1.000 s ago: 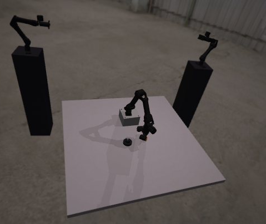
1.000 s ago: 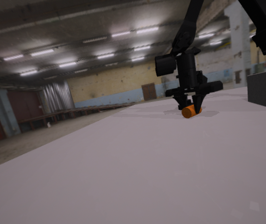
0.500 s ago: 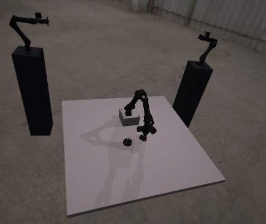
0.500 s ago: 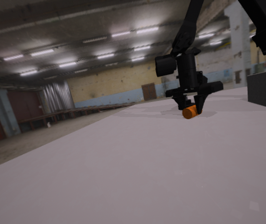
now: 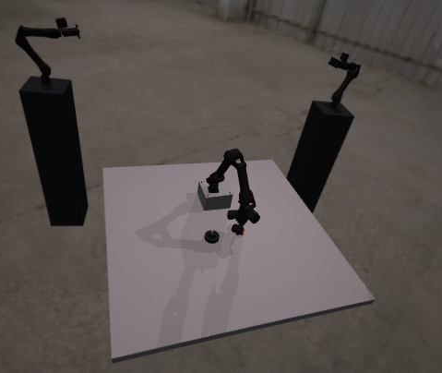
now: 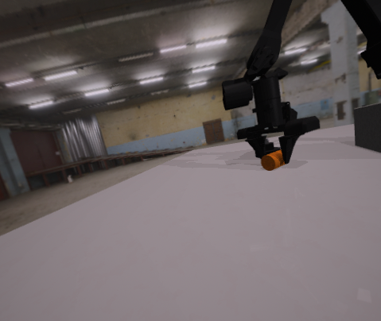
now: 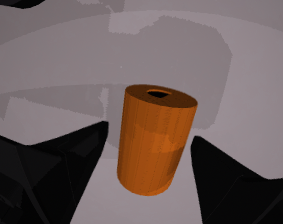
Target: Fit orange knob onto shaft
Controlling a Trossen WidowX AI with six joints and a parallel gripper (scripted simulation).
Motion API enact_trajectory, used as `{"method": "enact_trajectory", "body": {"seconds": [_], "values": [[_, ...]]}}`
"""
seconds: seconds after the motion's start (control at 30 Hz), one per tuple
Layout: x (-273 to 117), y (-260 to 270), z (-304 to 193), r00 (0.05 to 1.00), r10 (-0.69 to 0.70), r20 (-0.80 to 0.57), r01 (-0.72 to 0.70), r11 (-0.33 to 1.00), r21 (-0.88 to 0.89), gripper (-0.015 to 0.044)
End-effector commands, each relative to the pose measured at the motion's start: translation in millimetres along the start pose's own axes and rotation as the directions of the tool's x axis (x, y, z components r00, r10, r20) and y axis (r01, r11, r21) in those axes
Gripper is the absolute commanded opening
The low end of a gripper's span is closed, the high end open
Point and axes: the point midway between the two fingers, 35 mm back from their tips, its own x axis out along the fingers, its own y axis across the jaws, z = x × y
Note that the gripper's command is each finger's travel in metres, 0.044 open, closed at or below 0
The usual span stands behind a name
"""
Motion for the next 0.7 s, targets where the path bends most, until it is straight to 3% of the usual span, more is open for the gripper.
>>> {"method": "enact_trajectory", "body": {"seconds": [0.0, 0.1, 0.33, 0.5, 0.67], "values": [[-0.5, 0.2, -0.3, 1.0, 0.001, -0.001, -0.001, 1.0, 0.0, 0.0365], [-0.5, 0.2, -0.3, 1.0, 0.001, -0.001, -0.001, 1.0, 0.0, 0.044], [-2.9, 0.3, -0.5, 1.0, 0.001, -0.001, -0.001, 1.0, 0.0, 0.044], [-57.9, 0.5, -0.7, 1.0, 0.0, -0.001, 0.0, 1.0, 0.0, 0.044], [-60.4, 0.4, -0.5, 1.0, 0.0, -0.001, 0.0, 1.0, 0.0, 0.044]]}}
